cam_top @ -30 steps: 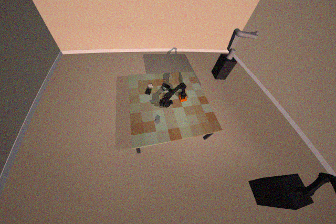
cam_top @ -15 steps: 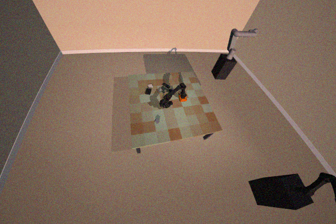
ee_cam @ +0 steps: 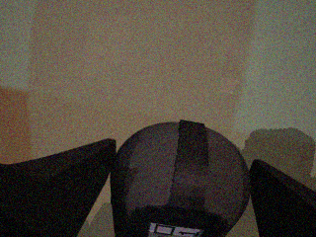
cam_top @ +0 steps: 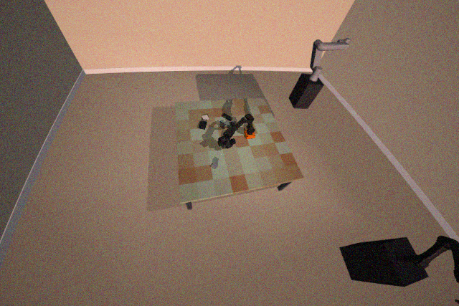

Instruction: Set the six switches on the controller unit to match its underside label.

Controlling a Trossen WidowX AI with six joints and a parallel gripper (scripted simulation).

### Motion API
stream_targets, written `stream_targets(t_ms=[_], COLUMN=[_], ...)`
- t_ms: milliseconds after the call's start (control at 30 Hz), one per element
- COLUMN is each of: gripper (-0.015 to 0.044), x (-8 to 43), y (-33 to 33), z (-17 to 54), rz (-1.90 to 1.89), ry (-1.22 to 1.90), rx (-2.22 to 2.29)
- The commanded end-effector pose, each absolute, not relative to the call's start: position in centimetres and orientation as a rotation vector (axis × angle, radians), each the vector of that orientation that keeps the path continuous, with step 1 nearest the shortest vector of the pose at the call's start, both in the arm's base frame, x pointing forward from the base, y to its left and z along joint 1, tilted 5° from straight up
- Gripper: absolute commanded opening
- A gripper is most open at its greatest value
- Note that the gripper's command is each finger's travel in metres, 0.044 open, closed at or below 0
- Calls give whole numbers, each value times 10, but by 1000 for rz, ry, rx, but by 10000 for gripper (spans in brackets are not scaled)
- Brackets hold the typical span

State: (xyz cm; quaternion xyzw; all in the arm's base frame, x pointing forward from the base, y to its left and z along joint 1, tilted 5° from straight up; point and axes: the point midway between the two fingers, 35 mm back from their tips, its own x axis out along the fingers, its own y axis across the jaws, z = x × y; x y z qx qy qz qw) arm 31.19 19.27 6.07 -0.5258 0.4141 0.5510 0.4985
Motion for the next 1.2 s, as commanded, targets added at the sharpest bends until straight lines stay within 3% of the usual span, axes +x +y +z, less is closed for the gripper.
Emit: stream_targets(t_ms=[0,1167], gripper=[338,338], x=[311,312], y=[190,193], z=[54,34], rz=[1328,1331], ry=[1022,1015], rx=[-1273,-1273])
